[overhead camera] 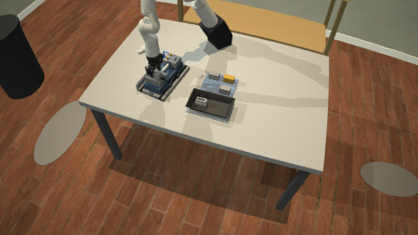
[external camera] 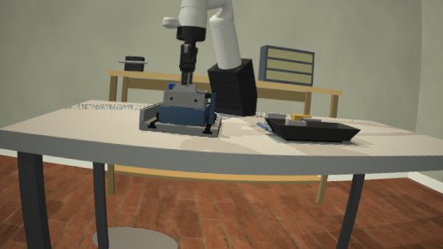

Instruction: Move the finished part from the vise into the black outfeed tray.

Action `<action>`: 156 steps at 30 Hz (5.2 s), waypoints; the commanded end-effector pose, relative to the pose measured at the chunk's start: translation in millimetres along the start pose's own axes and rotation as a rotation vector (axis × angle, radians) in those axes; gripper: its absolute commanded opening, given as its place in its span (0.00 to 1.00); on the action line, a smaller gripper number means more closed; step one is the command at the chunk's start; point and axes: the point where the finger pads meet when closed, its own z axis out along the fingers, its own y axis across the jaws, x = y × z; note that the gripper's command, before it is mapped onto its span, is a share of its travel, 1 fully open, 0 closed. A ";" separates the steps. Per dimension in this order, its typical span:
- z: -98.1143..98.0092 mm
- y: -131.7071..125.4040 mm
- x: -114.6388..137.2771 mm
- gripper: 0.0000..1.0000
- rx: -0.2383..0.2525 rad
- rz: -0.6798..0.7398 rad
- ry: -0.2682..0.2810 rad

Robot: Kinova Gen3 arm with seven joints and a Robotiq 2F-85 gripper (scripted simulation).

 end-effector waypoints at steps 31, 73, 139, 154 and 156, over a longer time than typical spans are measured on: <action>-0.3 -0.4 0.0 0.67 0.001 0.000 0.000; -0.3 -0.4 0.0 0.00 0.001 0.000 0.000; -41.0 -0.3 0.0 0.00 0.001 0.000 0.000; -46.4 -0.4 -0.1 0.00 0.001 0.000 0.000; -46.4 -0.4 -0.2 0.00 0.001 0.000 0.000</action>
